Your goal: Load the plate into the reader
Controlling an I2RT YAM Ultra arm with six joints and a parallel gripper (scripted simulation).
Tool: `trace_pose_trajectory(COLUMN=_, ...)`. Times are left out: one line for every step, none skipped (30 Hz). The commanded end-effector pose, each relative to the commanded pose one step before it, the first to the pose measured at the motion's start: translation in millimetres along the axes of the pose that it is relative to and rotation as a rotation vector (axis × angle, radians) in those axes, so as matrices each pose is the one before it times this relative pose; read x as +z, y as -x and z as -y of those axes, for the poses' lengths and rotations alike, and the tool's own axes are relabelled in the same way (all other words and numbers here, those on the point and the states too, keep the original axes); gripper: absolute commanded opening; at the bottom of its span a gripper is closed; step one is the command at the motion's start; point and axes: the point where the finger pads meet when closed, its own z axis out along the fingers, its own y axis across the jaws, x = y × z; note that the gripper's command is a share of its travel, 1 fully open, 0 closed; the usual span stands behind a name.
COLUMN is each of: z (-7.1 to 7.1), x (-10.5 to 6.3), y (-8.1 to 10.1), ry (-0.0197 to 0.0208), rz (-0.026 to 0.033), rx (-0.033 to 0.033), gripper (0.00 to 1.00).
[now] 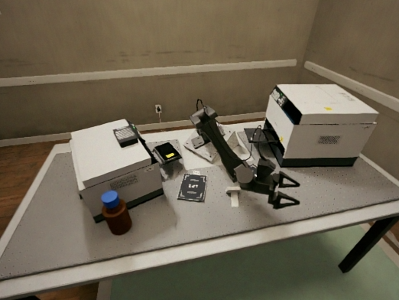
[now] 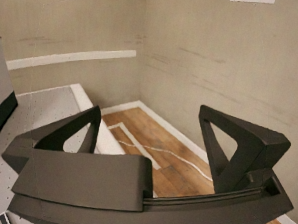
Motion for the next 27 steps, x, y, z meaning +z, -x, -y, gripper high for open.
trace_pose_trajectory(z=11.45, x=7.19, y=41.62, ry=0.00177, rz=0.0653, rx=-0.04021, gripper=1.0)
trace_pose_trajectory(z=0.0, x=0.0, y=0.0, ry=0.0, rz=0.0, rx=0.0, gripper=1.0)
trace_pose_trajectory(z=0.0, x=0.0, y=0.0, ry=0.0, rz=0.0, rx=0.0, gripper=1.0)
trace_pose_trajectory(z=0.0, x=0.0, y=0.0, ry=0.0, rz=0.0, rx=0.0, gripper=1.0)
trace_pose_trajectory(z=0.0, x=0.0, y=0.0, ry=0.0, rz=0.0, rx=0.0, gripper=1.0)
trace_pose_trajectory(z=0.0, x=0.0, y=0.0, ry=0.0, rz=0.0, rx=0.0, gripper=1.0)
trace_pose_trajectory(z=0.0, x=0.0, y=0.0, ry=0.0, rz=0.0, rx=0.0, gripper=1.0)
trace_pose_trajectory(z=0.0, x=0.0, y=0.0, ry=0.0, rz=0.0, rx=0.0, gripper=1.0)
trace_pose_trajectory(z=0.0, x=0.0, y=0.0, ry=0.0, rz=0.0, rx=0.0, gripper=1.0)
trace_pose_trajectory(z=0.0, x=0.0, y=0.0, ry=0.0, rz=0.0, rx=0.0, gripper=1.0)
trace_pose_trajectory(z=0.0, x=0.0, y=0.0, ry=0.0, rz=0.0, rx=0.0, gripper=1.0)
trace_pose_trajectory(z=0.0, x=0.0, y=0.0, ry=0.0, rz=0.0, rx=-0.00013, gripper=1.0)
trace_pose_trajectory(z=0.0, x=0.0, y=0.0, ry=0.0, rz=0.0, rx=-0.00005, gripper=1.0)
trace_pose_trajectory(z=0.0, x=0.0, y=0.0, ry=0.0, rz=0.0, rx=0.0, gripper=1.0)
trace_pose_trajectory(z=0.0, x=0.0, y=0.0, ry=0.0, rz=0.0, rx=0.0, gripper=1.0)
trace_pose_trajectory(z=0.0, x=0.0, y=0.0, ry=0.0, rz=0.0, rx=-0.00005, gripper=1.0)
trace_pose_trajectory(z=5.54, x=-2.74, y=-1.57, ry=-0.02484, rz=-0.03236, rx=0.00334, gripper=1.0)
trace_pose_trajectory(z=3.03, x=-2.7, y=0.09, ry=-0.01057, rz=-0.02266, rx=0.00447, gripper=1.0)
trace_pose_trajectory(z=8.25, x=-6.43, y=-3.62, ry=-0.01207, rz=-0.0108, rx=-0.00105, gripper=1.0)
trace_pose_trajectory(z=6.15, x=-4.91, y=-2.2, ry=-0.00617, rz=-0.00436, rx=-0.00053, gripper=1.0)
trace_pose_trajectory(z=0.84, x=-0.96, y=0.18, ry=0.00147, rz=0.00096, rx=-0.00009, gripper=1.0)
trace_pose_trajectory(z=-0.39, x=0.0, y=0.28, ry=0.00217, rz=0.00156, rx=0.0, gripper=1.0)
trace_pose_trajectory(z=-3.03, x=1.99, y=2.07, ry=0.0064, rz=0.00431, rx=-0.00029, gripper=1.0)
trace_pose_trajectory(z=-0.7, x=0.3, y=2.54, ry=-0.00582, rz=-0.02026, rx=0.00877, gripper=1.0)
trace_pose_trajectory(z=1.68, x=-2.08, y=0.82, ry=-0.00788, rz=-0.02135, rx=0.00909, gripper=1.0)
trace_pose_trajectory(z=8.71, x=-6.9, y=-4.17, ry=-0.01337, rz=-0.01145, rx=0.0023, gripper=1.0)
trace_pose_trajectory(z=2.54, x=-2.88, y=-0.02, ry=-0.01002, rz=-0.02301, rx=0.00805, gripper=1.0)
